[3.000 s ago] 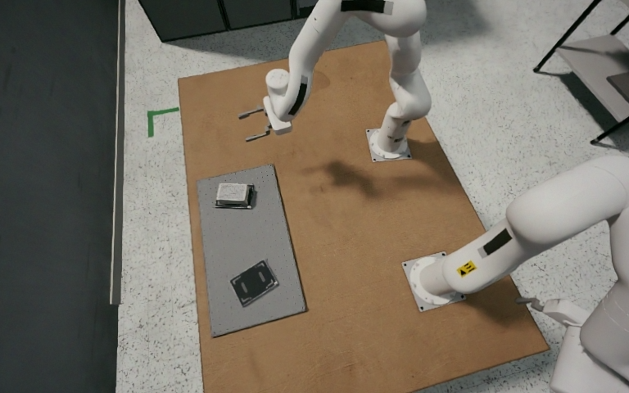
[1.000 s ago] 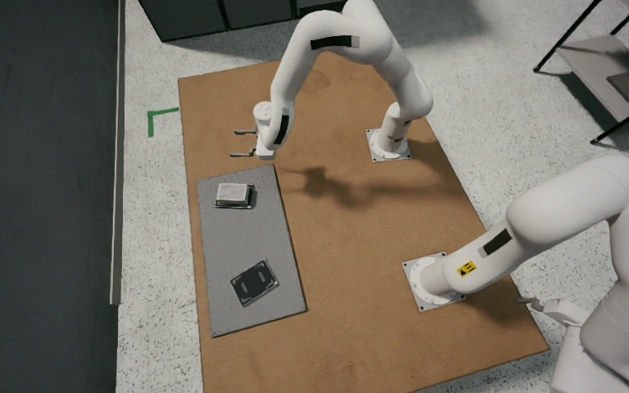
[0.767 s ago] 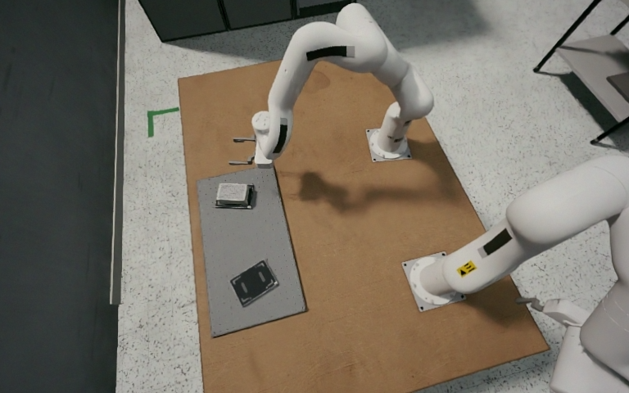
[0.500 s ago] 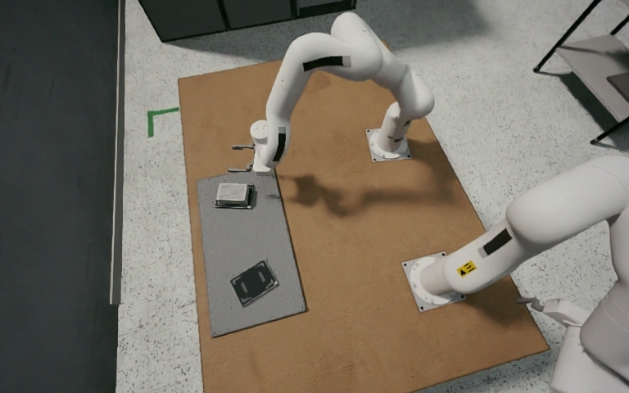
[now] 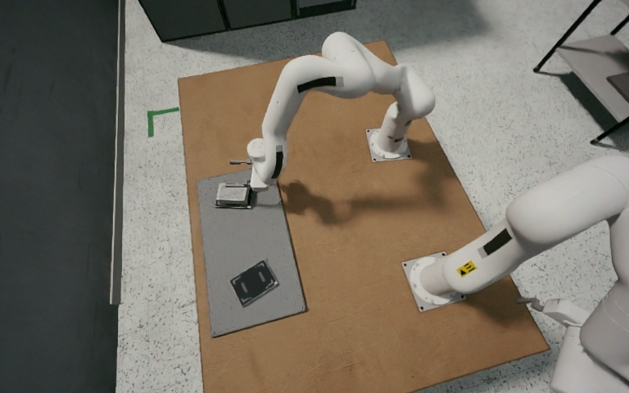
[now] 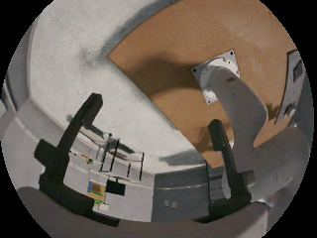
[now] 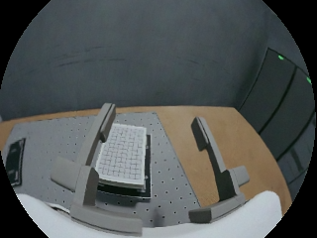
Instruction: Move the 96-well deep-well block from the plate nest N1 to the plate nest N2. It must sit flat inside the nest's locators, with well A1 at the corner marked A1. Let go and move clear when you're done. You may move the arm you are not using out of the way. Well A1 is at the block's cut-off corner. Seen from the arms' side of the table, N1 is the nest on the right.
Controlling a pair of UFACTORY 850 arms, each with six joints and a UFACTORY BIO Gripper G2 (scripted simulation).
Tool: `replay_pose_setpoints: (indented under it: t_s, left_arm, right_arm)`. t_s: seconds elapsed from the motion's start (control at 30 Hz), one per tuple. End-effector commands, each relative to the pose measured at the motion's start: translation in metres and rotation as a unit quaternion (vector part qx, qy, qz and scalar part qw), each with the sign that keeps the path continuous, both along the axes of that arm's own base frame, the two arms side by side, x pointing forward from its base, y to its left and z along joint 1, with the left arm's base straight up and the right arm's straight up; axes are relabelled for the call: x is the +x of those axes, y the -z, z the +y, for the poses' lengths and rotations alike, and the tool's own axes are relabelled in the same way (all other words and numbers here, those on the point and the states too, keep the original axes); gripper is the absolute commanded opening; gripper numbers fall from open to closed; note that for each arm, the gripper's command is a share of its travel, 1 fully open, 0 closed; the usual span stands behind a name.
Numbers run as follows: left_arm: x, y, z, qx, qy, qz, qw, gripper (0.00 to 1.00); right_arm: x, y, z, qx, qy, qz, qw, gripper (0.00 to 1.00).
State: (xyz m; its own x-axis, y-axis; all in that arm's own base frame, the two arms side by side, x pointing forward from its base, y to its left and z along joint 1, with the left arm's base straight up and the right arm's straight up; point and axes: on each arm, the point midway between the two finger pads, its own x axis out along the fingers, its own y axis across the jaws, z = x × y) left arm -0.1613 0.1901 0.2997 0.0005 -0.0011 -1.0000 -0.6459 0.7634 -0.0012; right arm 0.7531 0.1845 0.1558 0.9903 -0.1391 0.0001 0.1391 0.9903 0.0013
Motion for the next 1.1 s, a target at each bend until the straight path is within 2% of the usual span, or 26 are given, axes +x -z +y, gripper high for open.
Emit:
replay_pose_setpoints:
  t_s: [0.0, 0.23, 0.8, 1.07]
  left_arm:
    - [0.000, 0.000, 0.001, 0.001, 0.000, 0.000, 1.0000, 1.00]
    - [0.000, 0.000, 0.001, 0.001, 0.000, 0.000, 1.0000, 1.00]
    - [0.000, 0.000, 0.001, 0.001, 0.000, 0.000, 1.0000, 1.00]
    - [0.000, 0.000, 0.001, 0.001, 0.000, 0.000, 1.0000, 1.00]
  right_arm:
    - [0.009, 0.013, 0.018, 0.000, 0.000, -0.001, 1.0000, 0.37]
    - [0.019, 0.032, 0.043, 0.000, 0.000, -0.001, 1.0000, 0.37]
    - [0.019, 0.032, 0.043, 0.000, 0.000, -0.001, 1.0000, 0.37]
    - [0.019, 0.042, 0.043, 0.000, 0.000, -0.001, 1.0000, 0.37]
